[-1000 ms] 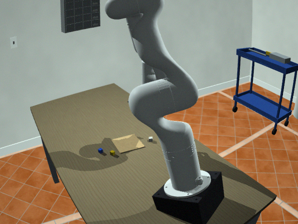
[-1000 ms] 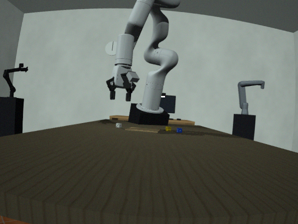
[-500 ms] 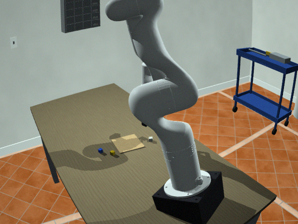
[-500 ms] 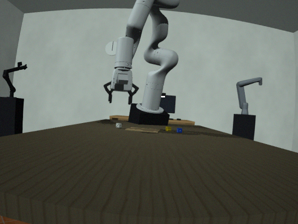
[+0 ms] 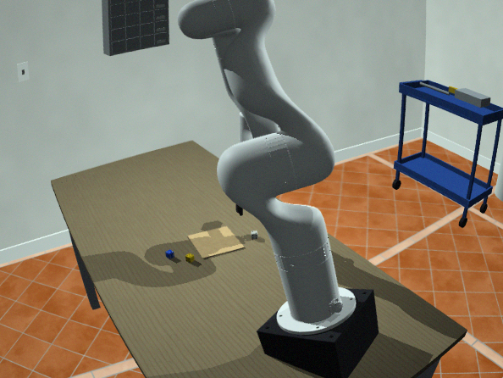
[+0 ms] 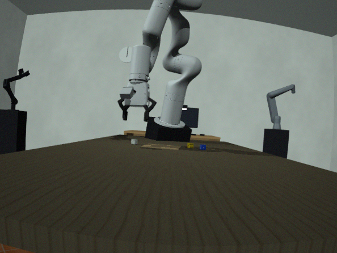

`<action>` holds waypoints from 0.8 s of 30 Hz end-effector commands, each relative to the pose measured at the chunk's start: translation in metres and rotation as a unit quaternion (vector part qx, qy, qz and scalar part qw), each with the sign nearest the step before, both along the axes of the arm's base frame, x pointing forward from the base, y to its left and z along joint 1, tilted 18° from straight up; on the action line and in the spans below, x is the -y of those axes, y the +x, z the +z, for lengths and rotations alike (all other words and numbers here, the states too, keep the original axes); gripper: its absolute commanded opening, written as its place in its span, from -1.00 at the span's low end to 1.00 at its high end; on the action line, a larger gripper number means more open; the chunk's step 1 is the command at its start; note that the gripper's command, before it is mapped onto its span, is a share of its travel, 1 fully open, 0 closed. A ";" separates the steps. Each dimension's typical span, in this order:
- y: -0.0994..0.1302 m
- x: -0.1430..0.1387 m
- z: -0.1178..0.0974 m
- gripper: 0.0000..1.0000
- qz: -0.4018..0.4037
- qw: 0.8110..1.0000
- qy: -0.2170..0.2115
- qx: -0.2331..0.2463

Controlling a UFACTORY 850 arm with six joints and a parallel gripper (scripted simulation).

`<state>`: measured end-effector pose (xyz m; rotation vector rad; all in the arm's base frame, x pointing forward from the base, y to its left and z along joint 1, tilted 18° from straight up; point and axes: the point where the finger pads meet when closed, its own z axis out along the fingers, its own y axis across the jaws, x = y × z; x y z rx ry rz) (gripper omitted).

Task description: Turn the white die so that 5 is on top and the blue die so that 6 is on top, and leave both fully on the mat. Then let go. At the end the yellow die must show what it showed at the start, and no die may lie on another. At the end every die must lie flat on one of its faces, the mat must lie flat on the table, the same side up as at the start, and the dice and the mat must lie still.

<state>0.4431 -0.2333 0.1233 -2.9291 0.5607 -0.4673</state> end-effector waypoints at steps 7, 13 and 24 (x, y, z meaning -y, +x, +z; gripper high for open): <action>0.003 0.001 -0.008 1.00 -0.134 0.990 0.046 -0.022; 0.004 0.001 -0.009 -0.28 -0.141 0.989 0.048 -0.022; 0.004 0.001 -0.009 -0.28 -0.141 0.989 0.048 -0.022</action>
